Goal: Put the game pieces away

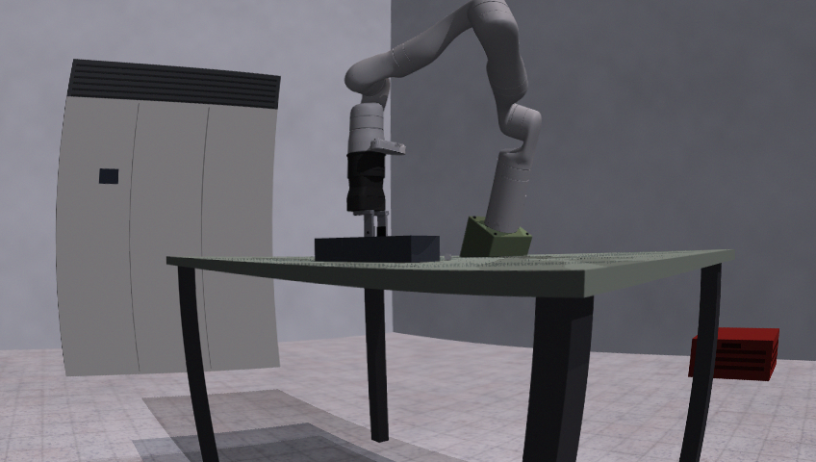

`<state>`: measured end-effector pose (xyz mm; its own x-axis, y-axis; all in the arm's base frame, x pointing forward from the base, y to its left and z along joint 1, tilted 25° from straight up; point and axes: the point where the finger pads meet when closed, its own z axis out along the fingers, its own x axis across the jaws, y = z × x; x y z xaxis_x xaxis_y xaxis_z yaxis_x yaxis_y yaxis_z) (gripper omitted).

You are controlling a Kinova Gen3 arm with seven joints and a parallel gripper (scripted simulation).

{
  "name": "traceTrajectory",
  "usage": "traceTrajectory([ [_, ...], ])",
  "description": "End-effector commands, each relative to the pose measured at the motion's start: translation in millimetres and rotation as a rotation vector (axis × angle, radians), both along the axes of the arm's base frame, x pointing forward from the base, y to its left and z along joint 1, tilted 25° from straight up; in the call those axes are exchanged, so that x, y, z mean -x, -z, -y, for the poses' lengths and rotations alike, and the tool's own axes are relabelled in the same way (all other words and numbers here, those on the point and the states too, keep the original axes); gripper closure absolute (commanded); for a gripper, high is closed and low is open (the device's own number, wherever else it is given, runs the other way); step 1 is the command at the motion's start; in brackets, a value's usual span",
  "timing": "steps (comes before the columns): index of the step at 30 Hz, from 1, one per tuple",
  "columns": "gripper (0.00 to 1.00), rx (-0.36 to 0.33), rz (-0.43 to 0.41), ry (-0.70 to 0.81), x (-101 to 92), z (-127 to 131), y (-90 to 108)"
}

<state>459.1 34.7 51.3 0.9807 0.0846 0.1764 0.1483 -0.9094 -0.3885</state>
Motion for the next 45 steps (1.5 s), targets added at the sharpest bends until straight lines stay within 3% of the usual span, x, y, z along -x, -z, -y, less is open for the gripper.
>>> traceTrajectory([
  [1,0.35,-0.001,0.006,0.002,-1.3,2,-5.2],
  [14,0.35,-0.001,0.006,0.002,2.9,15,-33.6],
  [22,0.35,-0.001,0.006,0.002,2.5,14,-33.8],
  [23,0.00,-0.001,0.006,0.002,3.0,16,-37.4],
  [45,0.00,-0.001,0.006,0.002,13.2,47,-106.1],
])
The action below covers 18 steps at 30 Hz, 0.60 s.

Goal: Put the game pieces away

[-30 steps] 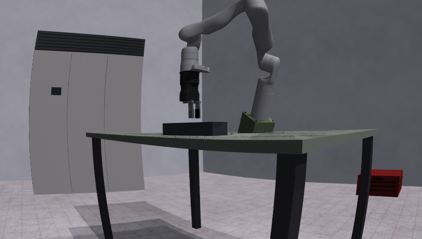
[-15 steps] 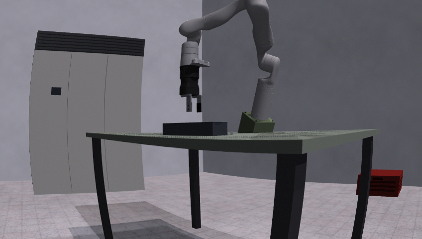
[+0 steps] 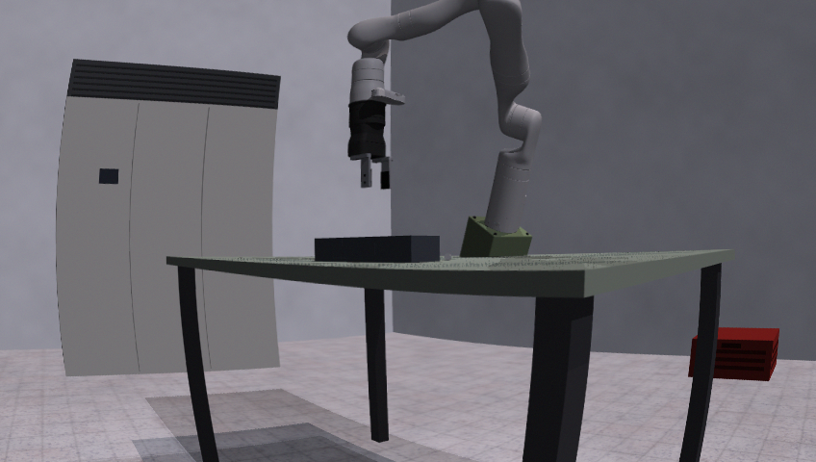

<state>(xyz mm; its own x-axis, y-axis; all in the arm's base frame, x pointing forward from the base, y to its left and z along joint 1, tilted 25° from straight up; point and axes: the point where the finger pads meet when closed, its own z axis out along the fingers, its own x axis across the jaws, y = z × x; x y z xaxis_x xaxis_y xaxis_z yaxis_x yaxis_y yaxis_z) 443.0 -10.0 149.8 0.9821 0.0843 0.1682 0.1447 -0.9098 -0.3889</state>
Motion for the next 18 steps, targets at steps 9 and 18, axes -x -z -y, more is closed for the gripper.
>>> traceTrajectory([
  [9,0.00,-0.002,0.015,0.001,1.4,15,-36.4],
  [18,0.00,-0.002,0.015,0.001,4.3,24,-56.4],
])
